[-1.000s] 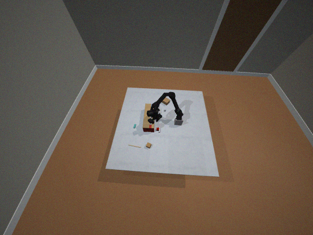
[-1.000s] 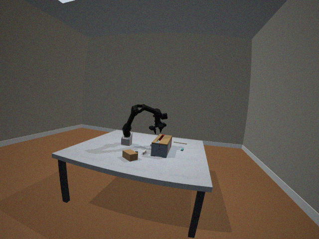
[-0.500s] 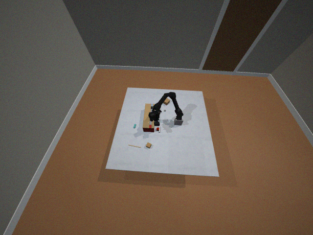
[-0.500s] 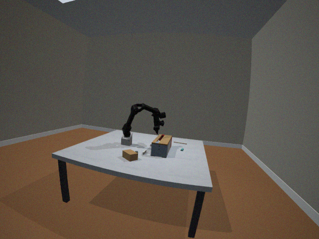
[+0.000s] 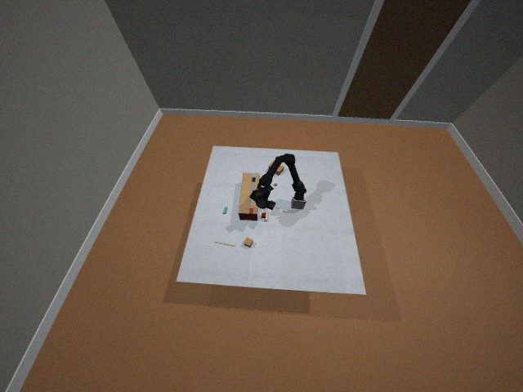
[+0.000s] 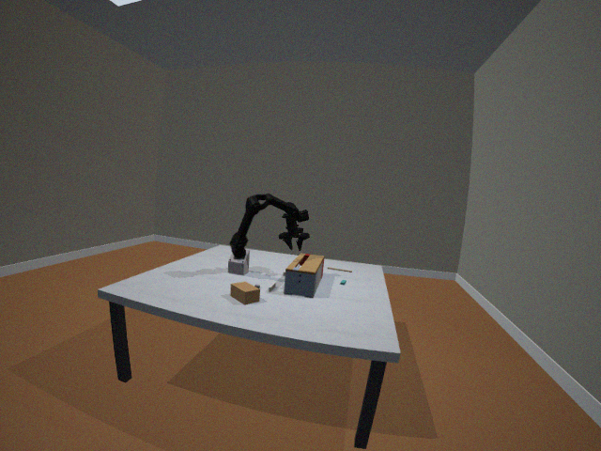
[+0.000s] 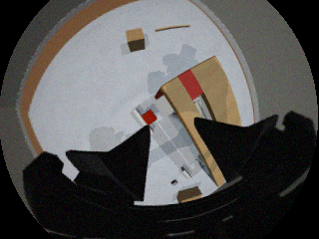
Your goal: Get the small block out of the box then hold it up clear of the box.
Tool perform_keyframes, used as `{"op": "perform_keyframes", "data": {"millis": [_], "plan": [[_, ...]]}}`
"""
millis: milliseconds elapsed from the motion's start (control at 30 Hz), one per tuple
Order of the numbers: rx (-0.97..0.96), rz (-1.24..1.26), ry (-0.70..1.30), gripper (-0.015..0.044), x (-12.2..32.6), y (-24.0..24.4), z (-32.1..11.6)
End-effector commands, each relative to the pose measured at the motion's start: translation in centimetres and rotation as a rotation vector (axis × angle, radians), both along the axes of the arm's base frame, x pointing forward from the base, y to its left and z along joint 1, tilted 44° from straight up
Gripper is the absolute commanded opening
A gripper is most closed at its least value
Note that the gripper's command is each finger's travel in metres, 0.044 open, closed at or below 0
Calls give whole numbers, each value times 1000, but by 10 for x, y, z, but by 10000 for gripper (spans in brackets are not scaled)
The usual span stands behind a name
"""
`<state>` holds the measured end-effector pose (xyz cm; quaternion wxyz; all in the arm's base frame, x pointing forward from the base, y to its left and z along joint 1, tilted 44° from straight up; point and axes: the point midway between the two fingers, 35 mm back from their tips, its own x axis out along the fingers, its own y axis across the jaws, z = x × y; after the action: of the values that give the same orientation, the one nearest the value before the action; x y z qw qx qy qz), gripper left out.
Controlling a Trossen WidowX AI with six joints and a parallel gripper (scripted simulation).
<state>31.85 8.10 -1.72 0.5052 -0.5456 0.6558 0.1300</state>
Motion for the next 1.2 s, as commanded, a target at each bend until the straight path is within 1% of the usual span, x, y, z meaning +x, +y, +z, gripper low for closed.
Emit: {"op": "perform_keyframes", "data": {"millis": [0, 567, 1167], "plan": [[-214, 752, 489, 285, -9, 8, -3], [-496, 1572, 1179, 285, -18, 18, -4], [-503, 1593, 1199, 285, -18, 16, -7]]}}
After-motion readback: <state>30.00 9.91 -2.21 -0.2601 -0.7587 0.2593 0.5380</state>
